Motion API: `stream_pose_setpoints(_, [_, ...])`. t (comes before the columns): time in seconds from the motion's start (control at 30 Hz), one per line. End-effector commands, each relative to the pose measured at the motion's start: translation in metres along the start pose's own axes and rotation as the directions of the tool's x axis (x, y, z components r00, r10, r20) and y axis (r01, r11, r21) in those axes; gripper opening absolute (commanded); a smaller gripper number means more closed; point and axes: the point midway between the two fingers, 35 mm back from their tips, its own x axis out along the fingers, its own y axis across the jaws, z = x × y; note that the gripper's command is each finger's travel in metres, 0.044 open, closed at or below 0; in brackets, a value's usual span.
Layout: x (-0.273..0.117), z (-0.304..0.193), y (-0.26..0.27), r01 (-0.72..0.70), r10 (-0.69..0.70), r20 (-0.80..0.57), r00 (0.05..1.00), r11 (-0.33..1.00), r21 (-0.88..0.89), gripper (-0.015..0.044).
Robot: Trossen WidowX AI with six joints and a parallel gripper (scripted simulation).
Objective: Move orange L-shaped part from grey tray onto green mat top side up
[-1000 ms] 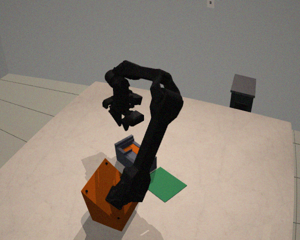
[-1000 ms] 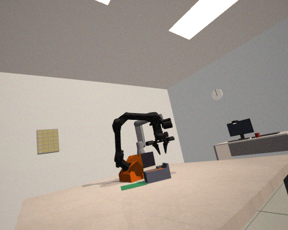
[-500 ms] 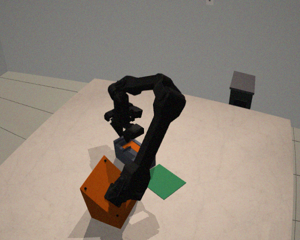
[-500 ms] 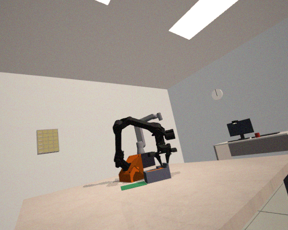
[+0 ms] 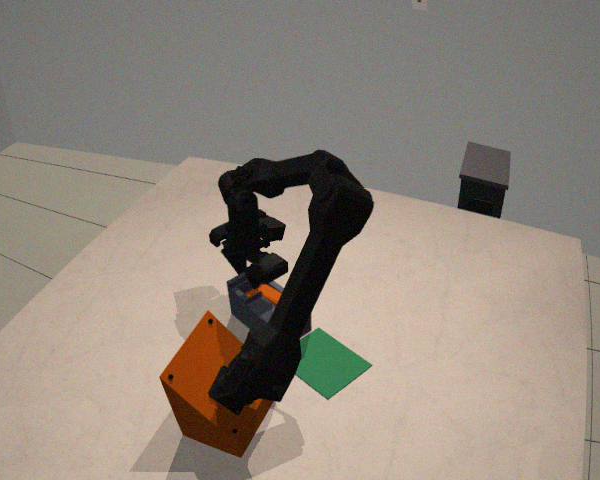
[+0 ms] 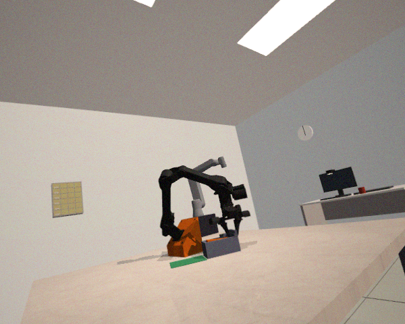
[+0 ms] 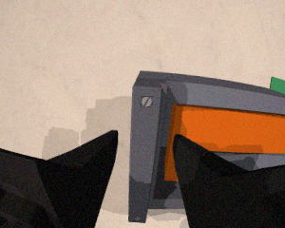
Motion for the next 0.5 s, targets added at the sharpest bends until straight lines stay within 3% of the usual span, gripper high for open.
stream_pose_setpoints(0.0, [0.011,-0.002,-0.001,0.014,-0.014,-0.001,1.000,1.000,-0.010,0.0180])
stream_pose_setpoints(0.47, [0.025,-0.002,-0.002,0.015,-0.015,-0.001,1.000,1.000,-0.010,0.0180])
